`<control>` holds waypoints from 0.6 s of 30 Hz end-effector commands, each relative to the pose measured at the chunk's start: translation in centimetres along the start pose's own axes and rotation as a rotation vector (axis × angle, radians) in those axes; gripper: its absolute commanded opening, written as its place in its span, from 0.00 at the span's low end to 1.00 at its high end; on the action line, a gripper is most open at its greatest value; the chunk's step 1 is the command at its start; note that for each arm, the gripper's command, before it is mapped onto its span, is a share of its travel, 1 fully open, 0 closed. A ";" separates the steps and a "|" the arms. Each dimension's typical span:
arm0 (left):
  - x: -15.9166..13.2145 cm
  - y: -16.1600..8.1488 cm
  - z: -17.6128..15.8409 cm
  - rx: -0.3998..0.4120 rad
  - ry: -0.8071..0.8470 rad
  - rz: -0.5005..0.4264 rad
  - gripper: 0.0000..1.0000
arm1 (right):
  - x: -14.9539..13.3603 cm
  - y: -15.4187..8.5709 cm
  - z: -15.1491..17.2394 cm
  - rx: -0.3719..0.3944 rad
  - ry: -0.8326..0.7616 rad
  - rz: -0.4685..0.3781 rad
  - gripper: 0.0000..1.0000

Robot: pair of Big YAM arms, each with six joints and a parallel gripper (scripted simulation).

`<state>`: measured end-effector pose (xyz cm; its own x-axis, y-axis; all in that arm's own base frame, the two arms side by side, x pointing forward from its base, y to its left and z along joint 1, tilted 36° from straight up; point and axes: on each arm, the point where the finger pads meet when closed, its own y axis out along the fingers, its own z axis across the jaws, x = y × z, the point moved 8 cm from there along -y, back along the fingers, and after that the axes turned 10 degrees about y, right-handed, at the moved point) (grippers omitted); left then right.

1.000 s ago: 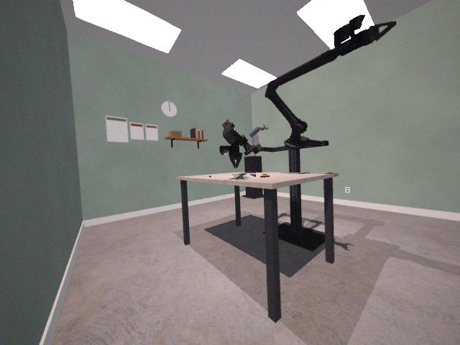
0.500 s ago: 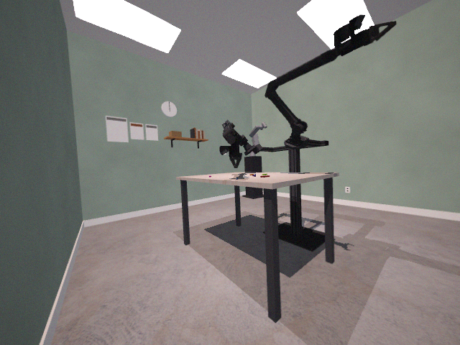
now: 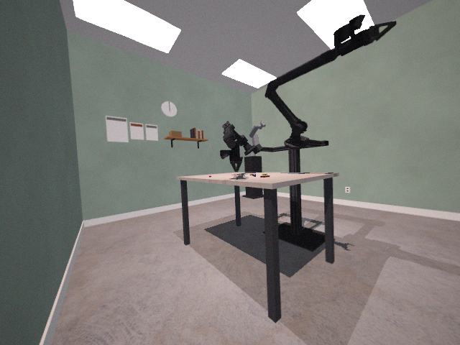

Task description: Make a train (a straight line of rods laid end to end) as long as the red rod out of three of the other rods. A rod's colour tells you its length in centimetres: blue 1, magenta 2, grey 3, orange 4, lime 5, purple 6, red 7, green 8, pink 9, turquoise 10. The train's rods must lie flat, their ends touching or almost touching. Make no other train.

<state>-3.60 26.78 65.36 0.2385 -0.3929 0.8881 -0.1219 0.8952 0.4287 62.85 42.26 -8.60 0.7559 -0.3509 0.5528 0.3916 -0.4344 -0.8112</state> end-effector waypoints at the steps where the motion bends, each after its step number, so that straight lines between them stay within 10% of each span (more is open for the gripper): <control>1: 0.0 -0.3 0.4 0.011 -0.004 0.009 1.00 | 1.2 1.8 0.5 0.005 0.011 -0.005 0.23; 18: 0.0 -0.3 0.4 0.011 -0.004 0.009 1.00 | 1.2 3.5 0.4 0.003 0.009 -0.003 0.23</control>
<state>-3.60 26.78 65.36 0.2385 -0.3929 0.8881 -0.1219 0.8952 0.4287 63.66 41.51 -10.07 0.7566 -0.3489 0.5530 0.3921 -0.4348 -0.8107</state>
